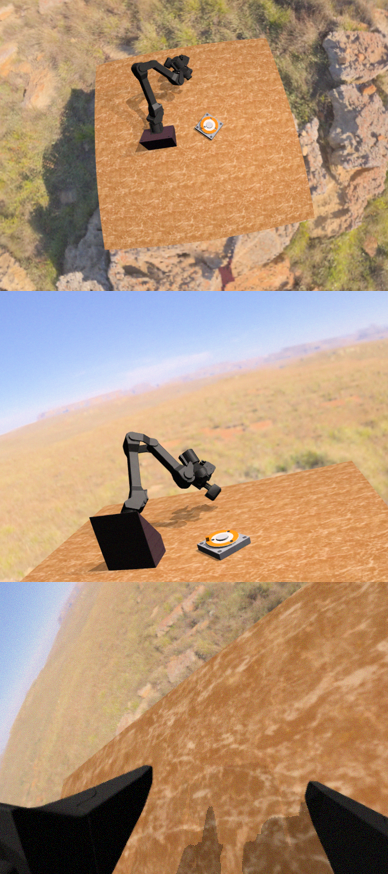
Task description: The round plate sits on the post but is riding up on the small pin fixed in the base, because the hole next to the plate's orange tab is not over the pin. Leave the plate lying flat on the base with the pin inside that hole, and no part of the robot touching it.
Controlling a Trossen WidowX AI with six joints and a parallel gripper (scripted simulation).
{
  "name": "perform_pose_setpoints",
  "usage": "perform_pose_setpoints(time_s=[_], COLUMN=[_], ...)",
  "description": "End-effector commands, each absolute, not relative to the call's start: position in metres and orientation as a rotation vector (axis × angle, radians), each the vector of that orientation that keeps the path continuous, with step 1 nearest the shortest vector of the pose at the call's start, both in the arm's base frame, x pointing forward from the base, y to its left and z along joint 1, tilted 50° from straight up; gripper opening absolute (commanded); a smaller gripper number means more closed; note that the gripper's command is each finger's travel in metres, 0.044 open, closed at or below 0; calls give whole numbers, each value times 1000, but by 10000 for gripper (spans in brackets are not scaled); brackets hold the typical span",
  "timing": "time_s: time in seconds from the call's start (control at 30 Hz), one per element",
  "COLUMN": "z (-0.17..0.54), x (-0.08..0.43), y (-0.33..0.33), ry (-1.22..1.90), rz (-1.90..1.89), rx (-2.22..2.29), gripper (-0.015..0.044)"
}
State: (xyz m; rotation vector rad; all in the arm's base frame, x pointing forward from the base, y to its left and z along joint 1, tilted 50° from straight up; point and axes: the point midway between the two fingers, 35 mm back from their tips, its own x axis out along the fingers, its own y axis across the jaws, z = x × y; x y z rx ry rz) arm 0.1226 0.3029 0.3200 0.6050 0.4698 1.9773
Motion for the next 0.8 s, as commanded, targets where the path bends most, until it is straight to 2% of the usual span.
perform_pose_setpoints(time_s=[0.0, 0.23, 0.47, 0.77], z=[319, 274, 206, 109], x=[127, 260, 334, 370], y=[303, 282, 228, 147], ry=[473, 481, 561, 805], rz=[1957, 1486, 1179, 882], rx=[622, 646, 556, 478], gripper=[374, 190, 6, 0])
